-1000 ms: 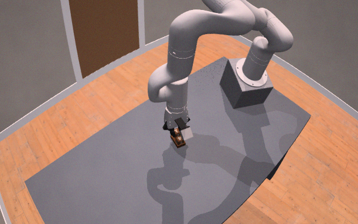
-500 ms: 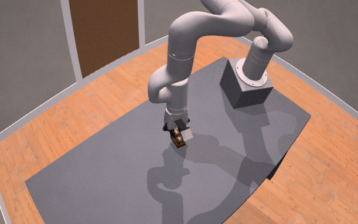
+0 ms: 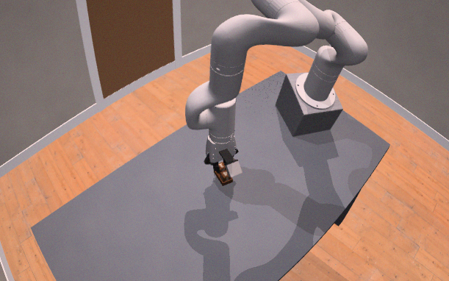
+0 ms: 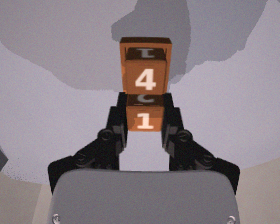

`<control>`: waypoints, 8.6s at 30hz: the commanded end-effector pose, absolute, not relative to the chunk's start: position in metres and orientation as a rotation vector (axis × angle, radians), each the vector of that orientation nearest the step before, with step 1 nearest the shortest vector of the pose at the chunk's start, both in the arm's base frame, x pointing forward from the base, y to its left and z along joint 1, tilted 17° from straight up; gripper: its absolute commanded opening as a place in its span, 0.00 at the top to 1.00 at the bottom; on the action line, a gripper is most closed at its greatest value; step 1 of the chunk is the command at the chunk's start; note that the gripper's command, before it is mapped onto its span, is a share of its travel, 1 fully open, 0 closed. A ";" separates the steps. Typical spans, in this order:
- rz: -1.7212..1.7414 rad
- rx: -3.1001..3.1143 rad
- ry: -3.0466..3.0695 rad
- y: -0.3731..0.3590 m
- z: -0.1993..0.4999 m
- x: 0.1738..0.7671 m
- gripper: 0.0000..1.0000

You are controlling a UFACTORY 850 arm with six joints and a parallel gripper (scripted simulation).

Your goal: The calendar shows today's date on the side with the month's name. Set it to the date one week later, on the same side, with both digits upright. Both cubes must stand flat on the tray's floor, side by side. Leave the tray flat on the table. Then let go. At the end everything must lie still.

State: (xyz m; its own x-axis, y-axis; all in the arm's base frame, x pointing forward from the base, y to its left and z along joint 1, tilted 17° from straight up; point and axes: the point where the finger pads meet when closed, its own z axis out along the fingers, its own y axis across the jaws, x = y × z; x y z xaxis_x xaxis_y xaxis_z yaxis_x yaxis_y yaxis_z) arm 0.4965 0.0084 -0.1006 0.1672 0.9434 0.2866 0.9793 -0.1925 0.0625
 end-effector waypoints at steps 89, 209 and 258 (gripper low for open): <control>-0.398 -2.293 -1.903 0.011 -0.110 0.498 0.73; -0.398 -2.292 -1.903 -0.014 -0.021 0.488 0.00; -0.398 -2.293 -1.903 -0.032 0.043 0.480 0.00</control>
State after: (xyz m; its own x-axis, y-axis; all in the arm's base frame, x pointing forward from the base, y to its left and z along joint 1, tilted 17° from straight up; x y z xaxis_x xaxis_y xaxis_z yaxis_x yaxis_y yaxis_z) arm 0.4793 -0.0319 0.0419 0.1673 0.9433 0.2867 0.9793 -0.1926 0.0622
